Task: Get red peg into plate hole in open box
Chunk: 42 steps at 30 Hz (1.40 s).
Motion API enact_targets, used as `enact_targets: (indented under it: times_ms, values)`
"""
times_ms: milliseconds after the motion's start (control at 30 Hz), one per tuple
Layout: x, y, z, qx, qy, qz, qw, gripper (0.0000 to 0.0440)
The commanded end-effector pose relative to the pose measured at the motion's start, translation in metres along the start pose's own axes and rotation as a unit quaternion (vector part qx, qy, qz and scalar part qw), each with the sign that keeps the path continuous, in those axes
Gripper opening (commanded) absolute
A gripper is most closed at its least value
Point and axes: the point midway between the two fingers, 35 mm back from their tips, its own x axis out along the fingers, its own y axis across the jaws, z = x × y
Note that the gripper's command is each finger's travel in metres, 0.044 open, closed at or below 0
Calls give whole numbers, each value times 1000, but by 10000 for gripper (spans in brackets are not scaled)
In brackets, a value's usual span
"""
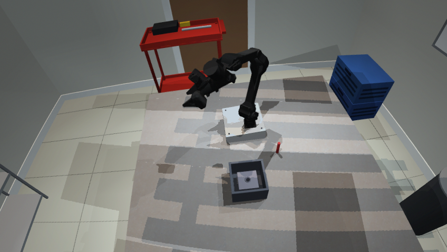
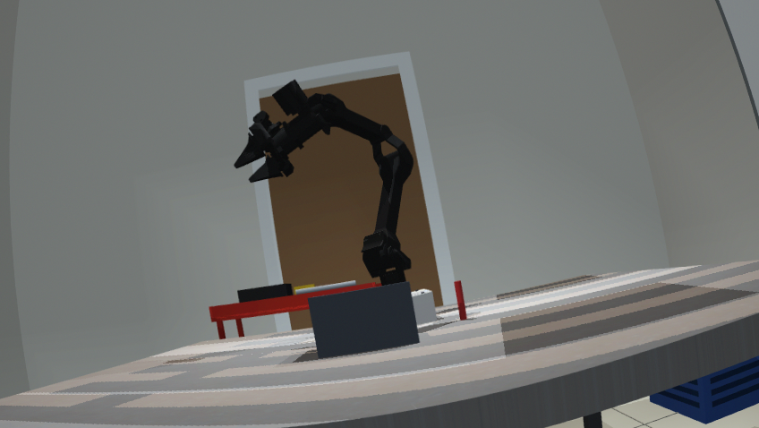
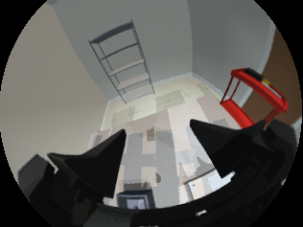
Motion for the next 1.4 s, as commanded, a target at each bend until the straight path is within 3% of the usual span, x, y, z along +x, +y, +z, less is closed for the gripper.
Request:
enact_targets:
  times_ms: [0, 300, 667, 967, 1367]
  values:
    - [0, 15, -26, -25, 40, 21, 999, 440]
    - [-24, 51, -101, -93, 156, 93, 979, 440]
    - [-76, 65, -191, -166, 288, 138, 933, 440]
    - [-118, 50, -253, -216, 375, 126, 893, 440]
    - [-159, 14, -318, -263, 442, 63, 855, 440]
